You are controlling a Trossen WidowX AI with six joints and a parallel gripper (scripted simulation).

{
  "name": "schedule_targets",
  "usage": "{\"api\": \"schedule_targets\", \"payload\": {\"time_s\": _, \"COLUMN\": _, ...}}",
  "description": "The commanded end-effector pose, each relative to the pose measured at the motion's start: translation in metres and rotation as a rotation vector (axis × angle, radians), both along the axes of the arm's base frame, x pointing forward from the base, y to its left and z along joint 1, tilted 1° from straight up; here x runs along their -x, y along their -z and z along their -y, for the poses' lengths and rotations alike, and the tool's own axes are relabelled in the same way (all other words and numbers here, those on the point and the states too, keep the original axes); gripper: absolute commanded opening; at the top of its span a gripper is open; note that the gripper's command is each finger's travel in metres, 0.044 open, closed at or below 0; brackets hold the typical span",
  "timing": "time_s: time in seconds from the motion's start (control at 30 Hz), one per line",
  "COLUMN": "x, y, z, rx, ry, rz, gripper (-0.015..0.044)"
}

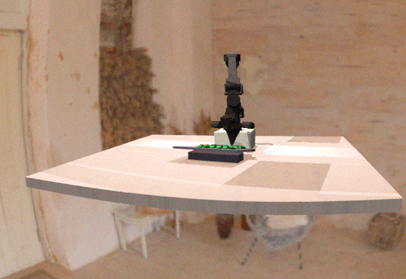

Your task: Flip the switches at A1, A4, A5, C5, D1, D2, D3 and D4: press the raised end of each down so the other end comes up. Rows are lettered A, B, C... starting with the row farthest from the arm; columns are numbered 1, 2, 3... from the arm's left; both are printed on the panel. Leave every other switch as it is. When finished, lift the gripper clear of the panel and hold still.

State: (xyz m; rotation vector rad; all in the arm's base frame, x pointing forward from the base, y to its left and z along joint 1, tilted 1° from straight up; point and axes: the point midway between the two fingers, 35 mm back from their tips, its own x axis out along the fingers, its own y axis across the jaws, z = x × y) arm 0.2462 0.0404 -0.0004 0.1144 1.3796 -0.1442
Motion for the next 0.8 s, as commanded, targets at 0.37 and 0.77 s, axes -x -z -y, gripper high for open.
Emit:
{"api": "schedule_targets", "payload": {"time_s": 0.37, "x": -0.0003, "y": 0.0022, "z": 0.0008, "rx": 0.005, "ry": -0.003, "rz": 0.001, "gripper": 0.0000}}
{"api": "schedule_targets", "payload": {"time_s": 0.77, "x": -0.0005, "y": 0.0038, "z": 0.0009, "rx": 0.005, "ry": -0.003, "rz": 0.001, "gripper": 0.0000}}
